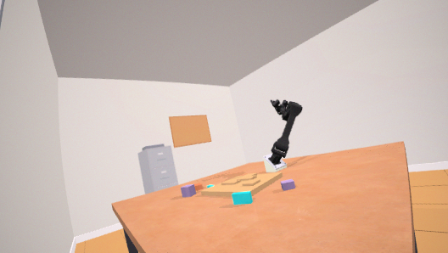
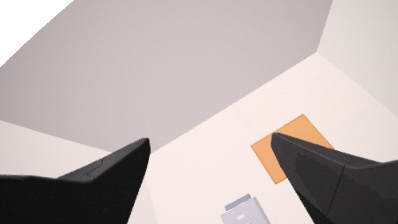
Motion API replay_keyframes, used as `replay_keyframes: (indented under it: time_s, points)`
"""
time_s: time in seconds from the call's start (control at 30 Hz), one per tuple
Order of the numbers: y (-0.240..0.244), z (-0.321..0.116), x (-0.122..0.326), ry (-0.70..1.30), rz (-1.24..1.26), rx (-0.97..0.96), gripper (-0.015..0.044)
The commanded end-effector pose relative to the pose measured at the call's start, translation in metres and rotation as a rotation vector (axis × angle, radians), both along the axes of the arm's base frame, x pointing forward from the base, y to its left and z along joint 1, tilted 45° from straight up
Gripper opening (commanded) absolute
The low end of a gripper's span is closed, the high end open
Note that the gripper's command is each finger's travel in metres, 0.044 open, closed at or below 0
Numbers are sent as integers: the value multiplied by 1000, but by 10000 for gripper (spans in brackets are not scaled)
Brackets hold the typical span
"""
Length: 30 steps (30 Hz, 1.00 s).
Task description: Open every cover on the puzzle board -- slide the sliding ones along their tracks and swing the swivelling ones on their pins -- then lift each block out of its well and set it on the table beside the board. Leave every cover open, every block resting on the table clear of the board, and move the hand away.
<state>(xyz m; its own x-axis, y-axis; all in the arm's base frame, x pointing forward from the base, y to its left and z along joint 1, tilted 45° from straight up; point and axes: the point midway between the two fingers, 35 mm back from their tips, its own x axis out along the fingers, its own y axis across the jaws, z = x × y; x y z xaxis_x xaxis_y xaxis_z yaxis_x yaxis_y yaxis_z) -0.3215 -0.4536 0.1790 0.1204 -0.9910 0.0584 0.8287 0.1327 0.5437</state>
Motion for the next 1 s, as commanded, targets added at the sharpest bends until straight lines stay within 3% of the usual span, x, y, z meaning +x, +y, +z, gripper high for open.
replay_keyframes:
  time_s: [0.0, 0.47, 0.97]
  points:
    - [-1, 0, 1, 0, 1, 1, 374]
    - [-38, -7, 62, -16, 113, 69, 6]
    - [-68, -14, 140, -13, 251, 143, 0]
